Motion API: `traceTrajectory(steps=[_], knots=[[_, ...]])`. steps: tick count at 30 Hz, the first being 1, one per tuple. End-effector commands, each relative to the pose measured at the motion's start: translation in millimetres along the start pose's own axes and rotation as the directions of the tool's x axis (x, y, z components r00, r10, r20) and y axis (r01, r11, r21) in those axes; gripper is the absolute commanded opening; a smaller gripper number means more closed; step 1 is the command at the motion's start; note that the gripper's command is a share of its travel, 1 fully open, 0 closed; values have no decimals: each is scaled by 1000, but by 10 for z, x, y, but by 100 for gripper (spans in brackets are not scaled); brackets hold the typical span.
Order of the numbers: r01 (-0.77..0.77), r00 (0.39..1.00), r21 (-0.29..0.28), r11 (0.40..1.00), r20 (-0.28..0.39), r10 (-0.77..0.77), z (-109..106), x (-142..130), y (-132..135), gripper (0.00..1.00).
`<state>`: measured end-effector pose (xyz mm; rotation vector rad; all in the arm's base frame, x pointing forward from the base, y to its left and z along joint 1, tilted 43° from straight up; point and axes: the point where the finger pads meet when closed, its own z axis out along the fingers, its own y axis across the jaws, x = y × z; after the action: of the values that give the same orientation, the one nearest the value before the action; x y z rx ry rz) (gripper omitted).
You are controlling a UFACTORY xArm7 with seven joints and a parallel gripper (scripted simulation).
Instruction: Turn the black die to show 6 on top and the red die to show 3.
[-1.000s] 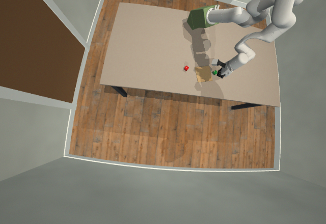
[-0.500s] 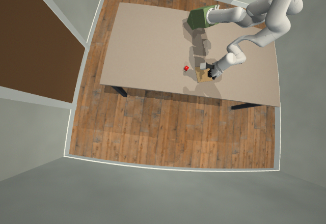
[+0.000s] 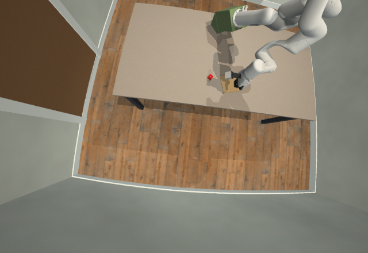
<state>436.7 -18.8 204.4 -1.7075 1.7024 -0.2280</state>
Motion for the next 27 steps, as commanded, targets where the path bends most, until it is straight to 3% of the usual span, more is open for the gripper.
traceTrajectory(steps=[1, 11, 21, 27], knots=[[-1, 1000, 3, 1000, 0, 1, 56, 6, -11, 27], [-1, 1000, 3, 1000, 0, 1, 360, 8, -12, 27], [-1, 1000, 3, 1000, 0, 1, 808, 11, -14, 27], [-1, 1000, 3, 1000, 0, 1, 928, 11, -15, 27]])
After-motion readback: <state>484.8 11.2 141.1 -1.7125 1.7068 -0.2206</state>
